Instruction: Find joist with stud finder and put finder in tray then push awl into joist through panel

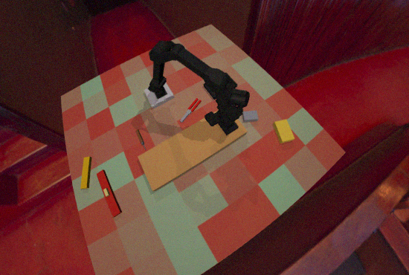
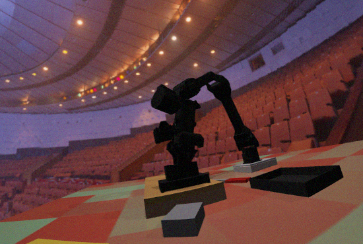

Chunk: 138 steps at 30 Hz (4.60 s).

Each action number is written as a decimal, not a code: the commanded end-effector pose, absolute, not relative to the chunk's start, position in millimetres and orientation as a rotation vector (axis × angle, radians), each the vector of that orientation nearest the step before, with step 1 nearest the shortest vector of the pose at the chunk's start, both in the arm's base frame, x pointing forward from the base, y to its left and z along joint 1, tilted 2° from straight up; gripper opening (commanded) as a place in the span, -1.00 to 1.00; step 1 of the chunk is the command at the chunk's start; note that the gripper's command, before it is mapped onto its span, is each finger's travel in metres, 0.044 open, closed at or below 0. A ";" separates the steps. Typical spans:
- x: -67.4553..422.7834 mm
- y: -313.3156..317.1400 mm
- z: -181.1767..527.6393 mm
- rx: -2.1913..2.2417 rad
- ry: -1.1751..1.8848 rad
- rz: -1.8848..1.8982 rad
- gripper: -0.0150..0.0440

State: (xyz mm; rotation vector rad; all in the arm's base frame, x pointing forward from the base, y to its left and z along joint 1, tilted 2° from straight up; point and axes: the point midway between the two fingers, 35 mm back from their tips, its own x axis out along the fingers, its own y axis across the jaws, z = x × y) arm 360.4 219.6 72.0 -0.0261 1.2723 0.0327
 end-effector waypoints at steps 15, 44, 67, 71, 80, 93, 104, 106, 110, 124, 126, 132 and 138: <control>360.8 203.0 71.4 -0.026 1.275 0.034 -0.49; 363.3 143.8 71.1 -0.031 1.274 0.030 -0.49; 365.3 96.7 71.3 -0.035 1.274 0.026 -0.49; 365.7 88.5 71.4 -0.036 1.274 0.026 -0.49; 366.4 70.0 71.6 -0.038 1.274 0.025 -0.49; 367.5 43.4 72.0 -0.040 1.274 0.023 -0.49; 368.4 20.8 72.4 -0.042 1.274 0.021 -0.49; 368.5 16.7 72.4 -0.043 1.274 0.021 -0.49; 368.8 8.5 72.6 -0.043 1.274 0.020 -0.49; 369.9 -20.2 73.3 -0.046 1.274 0.018 -0.49; 370.1 -24.3 73.4 -0.046 1.274 0.018 -0.49; 370.5 -36.6 73.8 -0.048 1.274 0.017 -0.49; 371.0 -48.9 74.1 -0.049 1.274 0.016 -0.49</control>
